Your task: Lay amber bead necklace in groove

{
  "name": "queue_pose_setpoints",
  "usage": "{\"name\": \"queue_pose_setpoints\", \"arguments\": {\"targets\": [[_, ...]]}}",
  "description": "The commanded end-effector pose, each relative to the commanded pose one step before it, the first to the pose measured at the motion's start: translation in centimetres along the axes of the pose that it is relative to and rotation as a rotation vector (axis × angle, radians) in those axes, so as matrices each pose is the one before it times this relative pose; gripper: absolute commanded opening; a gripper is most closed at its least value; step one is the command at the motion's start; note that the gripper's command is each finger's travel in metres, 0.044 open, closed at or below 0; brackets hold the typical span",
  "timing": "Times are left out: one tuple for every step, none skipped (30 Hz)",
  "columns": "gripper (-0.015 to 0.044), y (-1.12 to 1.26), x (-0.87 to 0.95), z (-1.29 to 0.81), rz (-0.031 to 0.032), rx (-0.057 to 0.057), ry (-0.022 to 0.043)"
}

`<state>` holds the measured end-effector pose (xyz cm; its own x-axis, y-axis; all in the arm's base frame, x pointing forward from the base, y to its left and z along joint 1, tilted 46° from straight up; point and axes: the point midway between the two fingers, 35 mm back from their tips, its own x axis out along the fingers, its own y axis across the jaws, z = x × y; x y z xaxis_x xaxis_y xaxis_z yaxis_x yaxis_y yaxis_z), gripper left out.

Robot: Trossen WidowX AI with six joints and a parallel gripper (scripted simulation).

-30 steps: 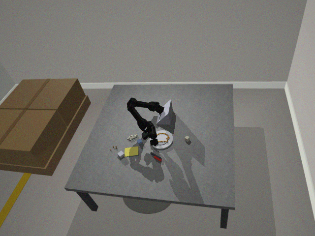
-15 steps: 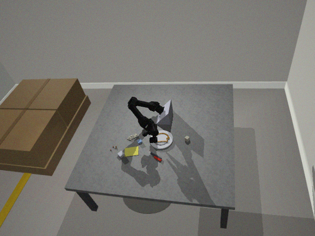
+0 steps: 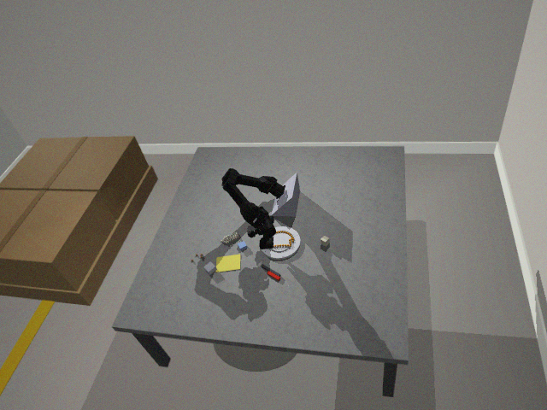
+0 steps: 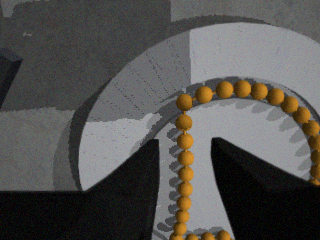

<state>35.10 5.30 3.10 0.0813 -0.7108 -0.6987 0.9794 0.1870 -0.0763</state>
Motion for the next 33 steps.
{"name": "queue_pose_setpoints", "arguments": {"targets": [[0.0120,0.043,0.188,-0.021,0.00220,-0.0008,-0.00027],[0.0120,-0.003,0.145,0.002,-0.00037,0.0000,-0.00004],[0.0120,-0.004,0.158,0.003,-0.00041,-0.0001,-0.00005],[0.0120,-0.005,0.161,0.003,-0.00042,-0.0001,-0.00005],[0.0120,-0.006,0.162,0.003,-0.00043,-0.0001,-0.00006],[0.0120,-0.007,0.162,0.003,-0.00043,-0.0001,-0.00007],[0.0120,-0.008,0.161,0.004,-0.00043,-0.0001,-0.00007],[0.0120,-0.009,0.161,0.004,-0.00043,-0.0001,-0.00008],[0.0120,-0.009,0.161,0.004,-0.00044,-0.0001,-0.00008],[0.0120,-0.010,0.161,0.004,-0.00044,-0.0001,-0.00009],[0.0120,-0.011,0.161,0.004,-0.00044,-0.0001,-0.00009],[0.0120,-0.012,0.161,0.005,-0.00045,-0.0001,-0.00010],[0.0120,-0.013,0.161,0.005,-0.00045,-0.0001,-0.00011],[0.0120,-0.014,0.160,0.005,-0.00045,0.0000,-0.00011],[0.0120,-0.014,0.160,0.005,-0.00046,0.0000,-0.00012],[0.0120,-0.015,0.160,0.005,-0.00046,0.0000,-0.00012],[0.0120,-0.016,0.160,0.005,-0.00046,0.0000,-0.00013],[0.0120,-0.017,0.160,0.006,-0.00047,0.0000,-0.00013],[0.0120,-0.014,0.128,0.005,-0.00038,0.0000,-0.00011],[0.0120,-0.009,0.078,0.003,-0.00023,0.0000,-0.00007],[0.0120,-0.003,0.026,0.001,-0.00008,0.0000,-0.00002],[0.0120,0.000,0.000,0.000,0.00000,0.0000,0.00000],[0.0120,0.000,0.000,0.000,0.00000,0.0000,0.00000],[0.0120,0.000,0.000,0.000,0.00000,0.0000,0.00000],[0.0120,0.000,0.000,0.000,0.00000,0.0000,0.00000],[0.0120,0.000,0.000,0.000,0.00000,0.0000,0.00000],[0.0094,0.085,-0.273,-0.084,0.00225,0.0047,0.00568],[0.0067,0.000,0.000,0.000,0.00000,0.0000,0.00000],[0.0041,0.000,0.000,0.000,0.00000,0.0000,0.00000],[0.0015,0.000,0.000,0.000,0.00000,0.0000,0.00000],[0.0000,0.000,0.000,0.000,0.00000,0.0000,0.00000],[0.0000,0.000,0.000,0.000,0.00000,0.0000,0.00000],[0.0000,0.000,0.000,0.000,0.00000,0.0000,0.00000]]}}
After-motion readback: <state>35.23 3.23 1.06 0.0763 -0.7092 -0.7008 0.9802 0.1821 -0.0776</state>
